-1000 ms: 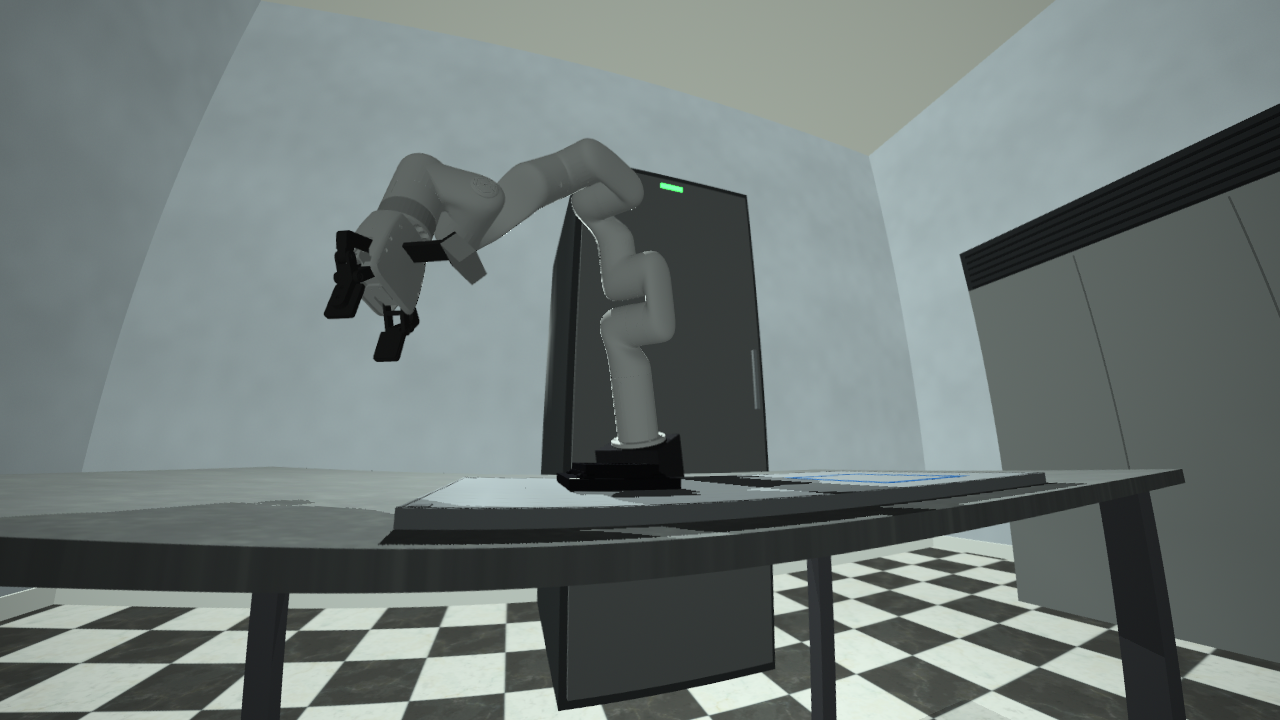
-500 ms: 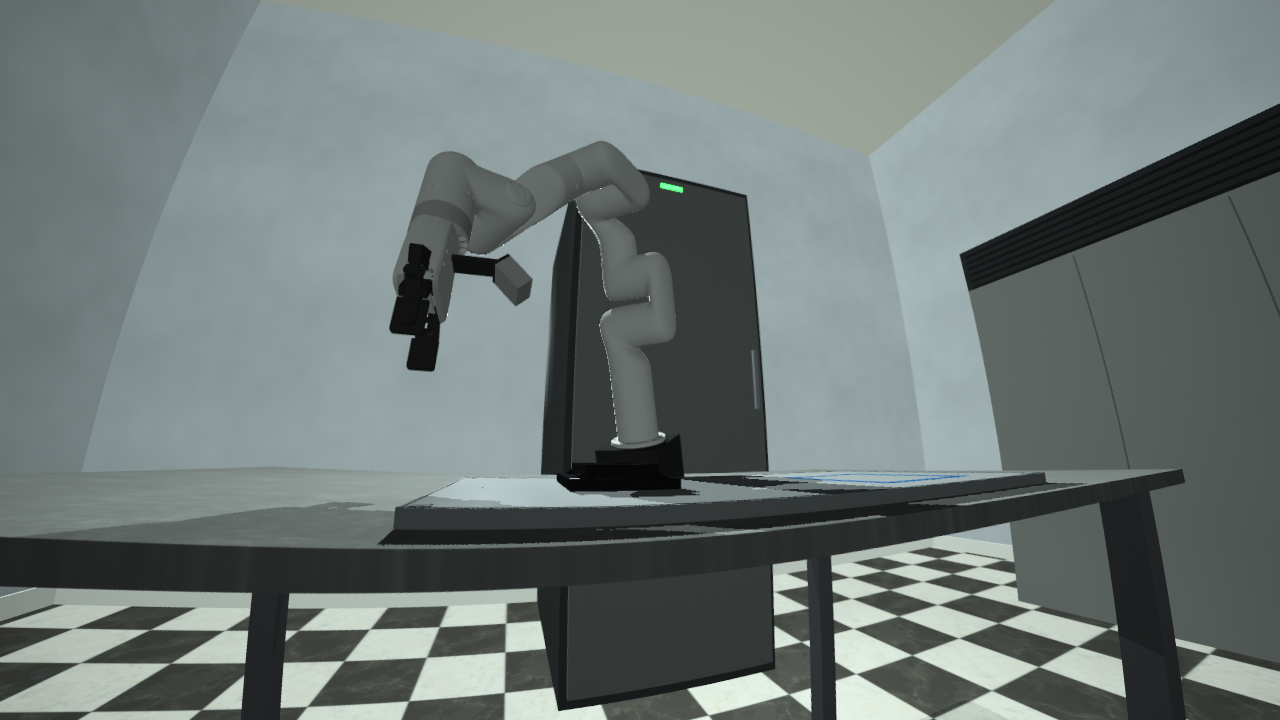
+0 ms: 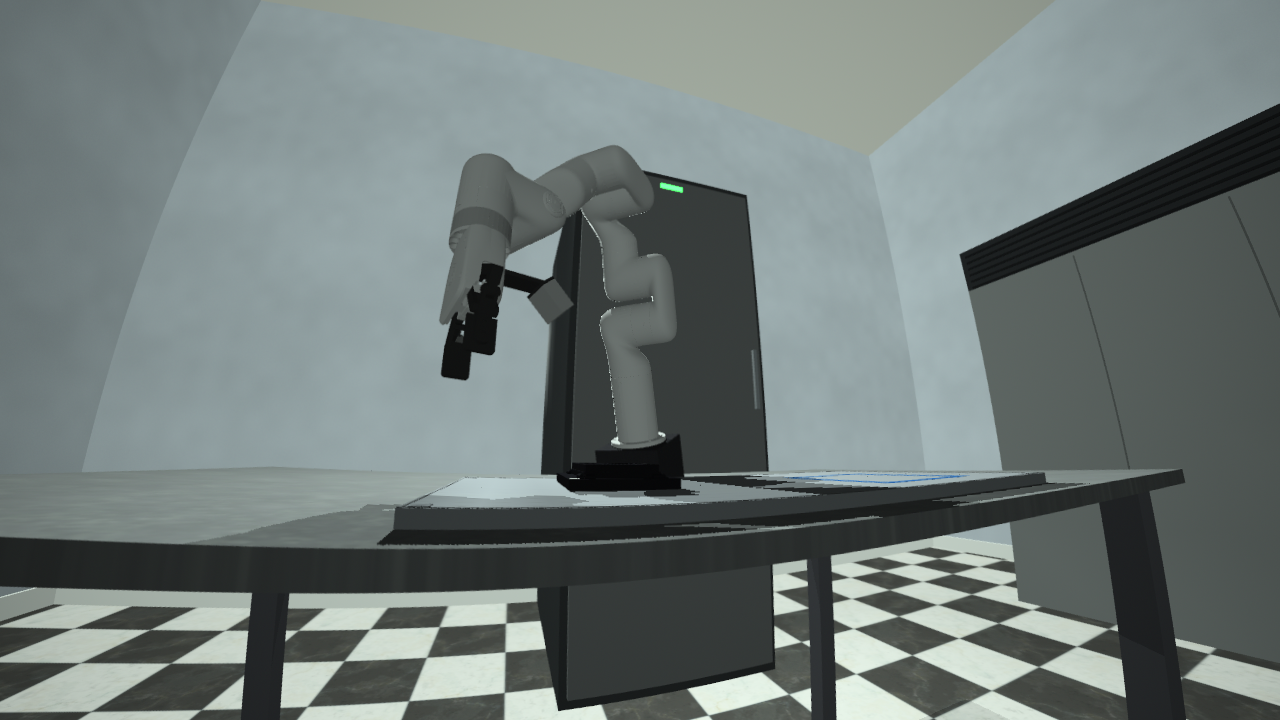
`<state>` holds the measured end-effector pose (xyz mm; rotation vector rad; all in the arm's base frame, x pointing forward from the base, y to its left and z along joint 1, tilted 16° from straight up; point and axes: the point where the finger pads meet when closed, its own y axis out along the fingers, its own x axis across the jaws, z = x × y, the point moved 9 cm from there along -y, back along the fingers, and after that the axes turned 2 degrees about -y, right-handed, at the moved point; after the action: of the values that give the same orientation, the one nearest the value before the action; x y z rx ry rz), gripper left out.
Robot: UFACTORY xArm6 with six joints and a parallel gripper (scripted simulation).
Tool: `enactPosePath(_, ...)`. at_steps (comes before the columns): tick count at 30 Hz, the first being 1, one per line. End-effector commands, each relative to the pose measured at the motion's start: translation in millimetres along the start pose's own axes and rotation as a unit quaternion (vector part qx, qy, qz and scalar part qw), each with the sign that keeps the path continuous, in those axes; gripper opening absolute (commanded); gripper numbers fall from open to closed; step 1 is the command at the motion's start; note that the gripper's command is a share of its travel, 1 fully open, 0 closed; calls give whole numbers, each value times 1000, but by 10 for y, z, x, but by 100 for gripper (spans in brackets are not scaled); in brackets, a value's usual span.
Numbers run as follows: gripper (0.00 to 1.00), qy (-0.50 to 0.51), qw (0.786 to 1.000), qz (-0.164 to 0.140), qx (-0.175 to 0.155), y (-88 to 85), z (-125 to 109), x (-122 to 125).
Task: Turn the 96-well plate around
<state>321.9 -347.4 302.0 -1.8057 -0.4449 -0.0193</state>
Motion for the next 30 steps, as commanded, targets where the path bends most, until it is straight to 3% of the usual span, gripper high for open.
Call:
enactPosePath(1,100,-58,998,6,3,20,166,90)
enactPosePath(14,100,-209,978,22,18,110,624,269)
enactPosePath(22,100,-299,953,30,27,156,901,347)
enactPosePath(30,100,-402,914,38,36,204,1228,413)
